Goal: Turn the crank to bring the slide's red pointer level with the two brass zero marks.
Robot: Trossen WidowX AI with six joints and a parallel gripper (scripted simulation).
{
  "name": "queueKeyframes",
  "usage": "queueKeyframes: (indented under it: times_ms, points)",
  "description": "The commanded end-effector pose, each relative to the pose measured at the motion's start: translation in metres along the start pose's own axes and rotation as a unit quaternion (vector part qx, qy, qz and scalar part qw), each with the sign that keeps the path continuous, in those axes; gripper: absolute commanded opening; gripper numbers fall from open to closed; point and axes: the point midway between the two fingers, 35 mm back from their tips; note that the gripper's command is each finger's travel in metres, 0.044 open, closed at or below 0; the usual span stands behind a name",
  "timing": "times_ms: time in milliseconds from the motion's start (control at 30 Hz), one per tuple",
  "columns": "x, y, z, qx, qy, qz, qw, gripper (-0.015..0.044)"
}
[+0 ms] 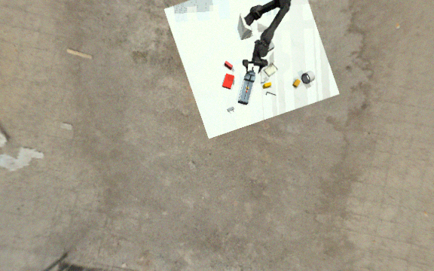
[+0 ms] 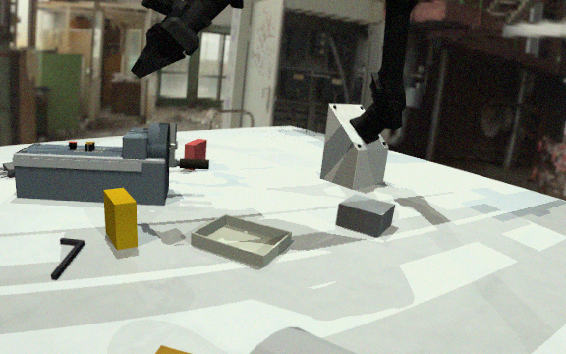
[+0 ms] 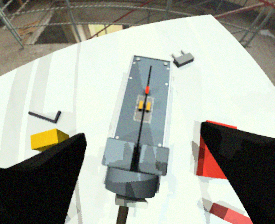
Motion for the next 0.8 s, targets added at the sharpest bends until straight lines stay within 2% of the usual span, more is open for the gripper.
queueKeyframes:
  times_ms: [0,533,667,767]
  points:
    - [-0.014,-0.01,0.009,-0.02,0.024,-0.002,1.0,0.044]
    - [-0.069,-0.049,0.038,-0.078,0.108,-0.027,0.991,0.044]
    - [-0.071,-0.049,0.038,-0.079,0.109,-0.028,0.991,0.044]
    - [-0.079,-0.035,0.039,-0.079,0.109,-0.027,0.991,0.044]
Point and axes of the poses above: the point midway between the two fingers, 35 mm back from their tips, its own y axis out along the fingers, its own z axis across the jaws, x = y × z, and after that the axes turned 3 degrees about -y, right-handed
